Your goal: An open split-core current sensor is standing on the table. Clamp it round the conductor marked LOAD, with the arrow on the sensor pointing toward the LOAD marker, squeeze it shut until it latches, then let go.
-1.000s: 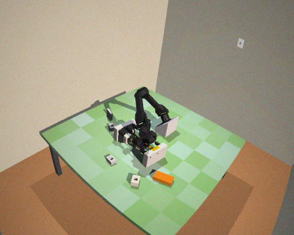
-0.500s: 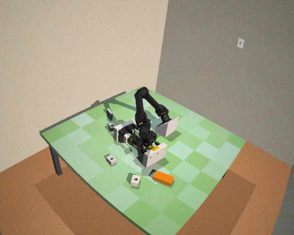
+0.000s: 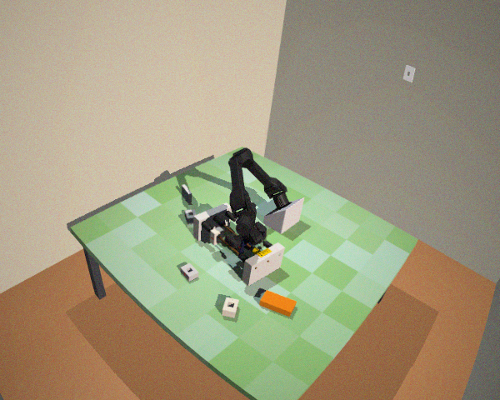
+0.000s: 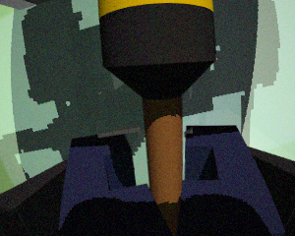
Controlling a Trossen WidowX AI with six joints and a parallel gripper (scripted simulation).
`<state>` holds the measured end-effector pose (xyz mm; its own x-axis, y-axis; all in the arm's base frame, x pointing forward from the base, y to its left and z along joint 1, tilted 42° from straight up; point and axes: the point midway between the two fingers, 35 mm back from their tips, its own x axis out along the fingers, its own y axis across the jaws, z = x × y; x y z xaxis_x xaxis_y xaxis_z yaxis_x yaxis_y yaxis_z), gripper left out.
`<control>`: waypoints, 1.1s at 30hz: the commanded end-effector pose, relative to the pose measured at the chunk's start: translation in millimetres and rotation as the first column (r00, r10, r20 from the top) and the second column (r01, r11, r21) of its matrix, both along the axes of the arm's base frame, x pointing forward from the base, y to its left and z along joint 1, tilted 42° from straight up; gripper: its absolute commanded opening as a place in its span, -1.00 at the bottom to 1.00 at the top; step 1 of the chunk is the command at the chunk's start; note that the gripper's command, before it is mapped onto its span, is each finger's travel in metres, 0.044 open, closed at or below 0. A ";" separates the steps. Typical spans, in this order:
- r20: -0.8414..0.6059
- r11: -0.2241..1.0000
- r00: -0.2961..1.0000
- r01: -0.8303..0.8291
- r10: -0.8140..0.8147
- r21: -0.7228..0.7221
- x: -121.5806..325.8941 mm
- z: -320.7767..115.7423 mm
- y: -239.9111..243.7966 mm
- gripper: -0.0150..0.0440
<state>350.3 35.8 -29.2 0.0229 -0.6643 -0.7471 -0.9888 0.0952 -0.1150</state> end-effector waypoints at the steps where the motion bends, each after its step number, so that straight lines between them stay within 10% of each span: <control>1: 0.001 1.000 1.000 0.000 0.000 0.000 0.1 0.4 0.3 -0.49; 33: -0.018 1.000 1.000 0.006 -0.006 -0.003 -0.6 10.5 8.3 -0.49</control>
<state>349.6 44.7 -18.7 0.0058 -0.6659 -0.7460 -0.9902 0.1001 -0.0970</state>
